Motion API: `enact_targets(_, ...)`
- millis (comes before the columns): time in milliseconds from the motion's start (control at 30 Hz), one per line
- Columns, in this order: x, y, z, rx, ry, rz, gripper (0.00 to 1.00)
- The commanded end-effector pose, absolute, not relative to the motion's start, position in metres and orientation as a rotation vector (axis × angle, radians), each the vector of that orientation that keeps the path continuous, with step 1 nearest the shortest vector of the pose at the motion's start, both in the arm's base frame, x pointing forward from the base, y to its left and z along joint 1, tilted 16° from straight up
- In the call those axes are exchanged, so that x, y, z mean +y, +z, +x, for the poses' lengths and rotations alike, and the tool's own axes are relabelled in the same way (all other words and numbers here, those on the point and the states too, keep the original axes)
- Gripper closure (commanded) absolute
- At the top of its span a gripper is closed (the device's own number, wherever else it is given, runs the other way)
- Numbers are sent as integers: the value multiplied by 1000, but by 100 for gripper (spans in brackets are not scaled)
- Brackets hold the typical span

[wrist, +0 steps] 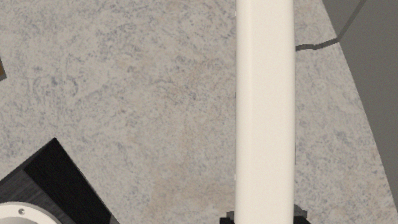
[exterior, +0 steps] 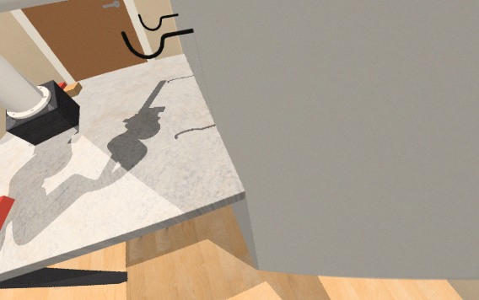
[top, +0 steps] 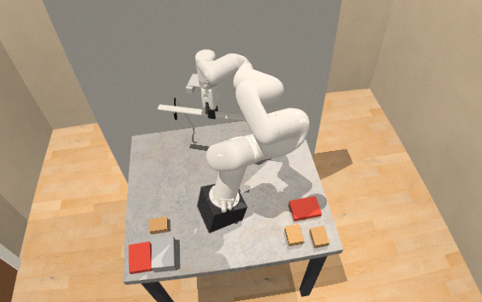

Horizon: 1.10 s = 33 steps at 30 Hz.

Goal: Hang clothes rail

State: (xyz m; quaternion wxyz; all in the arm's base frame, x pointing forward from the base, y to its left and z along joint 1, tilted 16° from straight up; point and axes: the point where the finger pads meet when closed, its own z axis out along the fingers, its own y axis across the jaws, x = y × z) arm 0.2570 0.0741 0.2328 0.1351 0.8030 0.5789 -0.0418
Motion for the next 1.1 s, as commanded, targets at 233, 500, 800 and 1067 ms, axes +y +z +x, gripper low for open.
enact_targets(233, 75, 234, 258, 1744, -127, 2280, 100)
enact_targets(500, 75, 234, 258, 1778, -132, 2254, 100)
enact_targets(800, 75, 234, 258, 1830, -141, 2215, 100)
enact_targets(1067, 75, 234, 258, 1863, -147, 2188, 100)
